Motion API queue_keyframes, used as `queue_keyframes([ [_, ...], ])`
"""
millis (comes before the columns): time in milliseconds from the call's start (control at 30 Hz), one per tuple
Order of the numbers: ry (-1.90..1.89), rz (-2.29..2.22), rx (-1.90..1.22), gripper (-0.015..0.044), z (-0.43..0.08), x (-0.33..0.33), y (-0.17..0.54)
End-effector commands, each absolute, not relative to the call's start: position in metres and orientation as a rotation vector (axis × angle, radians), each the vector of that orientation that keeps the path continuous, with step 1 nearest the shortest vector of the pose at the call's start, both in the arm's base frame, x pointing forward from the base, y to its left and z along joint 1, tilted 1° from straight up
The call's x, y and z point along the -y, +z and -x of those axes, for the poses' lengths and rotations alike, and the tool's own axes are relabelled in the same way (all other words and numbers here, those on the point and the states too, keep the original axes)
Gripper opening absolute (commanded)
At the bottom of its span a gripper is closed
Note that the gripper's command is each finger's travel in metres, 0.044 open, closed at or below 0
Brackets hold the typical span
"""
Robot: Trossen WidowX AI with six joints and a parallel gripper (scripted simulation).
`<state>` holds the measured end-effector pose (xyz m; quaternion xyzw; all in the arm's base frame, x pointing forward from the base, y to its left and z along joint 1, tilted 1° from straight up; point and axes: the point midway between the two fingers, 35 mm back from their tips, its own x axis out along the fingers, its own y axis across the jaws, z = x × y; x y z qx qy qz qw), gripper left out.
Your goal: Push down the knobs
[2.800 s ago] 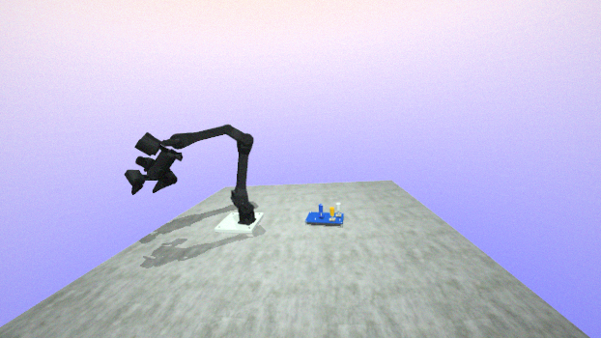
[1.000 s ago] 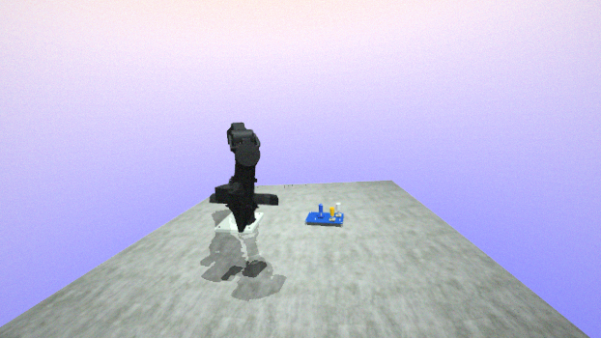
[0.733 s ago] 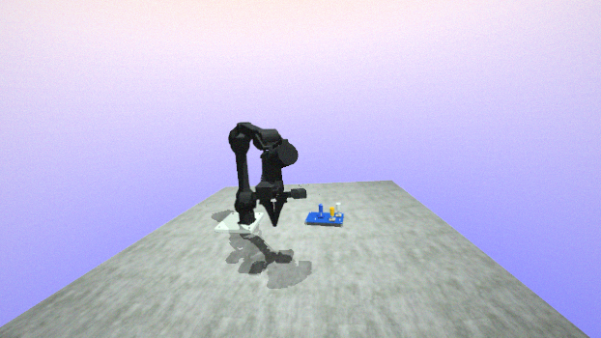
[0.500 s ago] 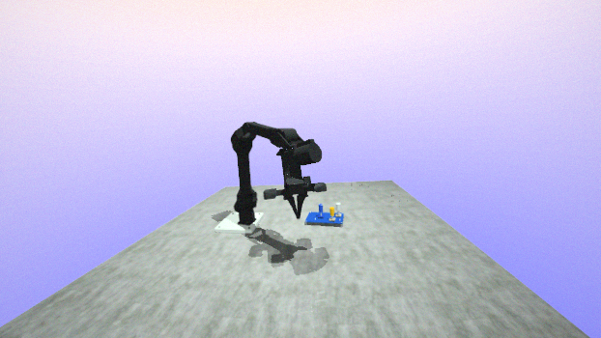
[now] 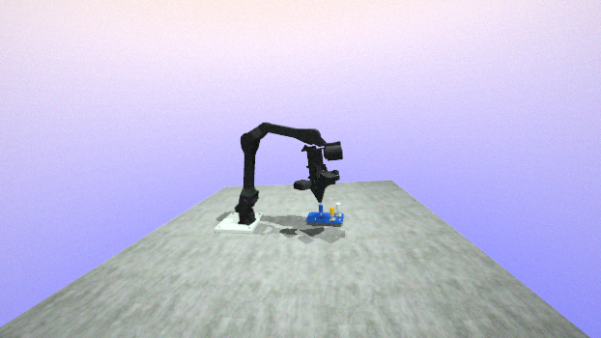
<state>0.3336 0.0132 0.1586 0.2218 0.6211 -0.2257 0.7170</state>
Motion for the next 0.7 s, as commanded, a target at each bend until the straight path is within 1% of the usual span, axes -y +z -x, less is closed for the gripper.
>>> queue_keyframes([
  [0, -0.416, -0.436, -1.422, 0.0, -0.33, -0.05, 0.16],
  [167, -0.313, -0.346, -1.492, 0.0, -0.317, -0.098, 0.157],
  [400, -0.309, -0.342, -1.494, 0.0, -0.317, -0.1, 0.137],
  [667, -0.309, -0.342, -1.494, 0.0, -0.318, -0.1, 0.133],
])
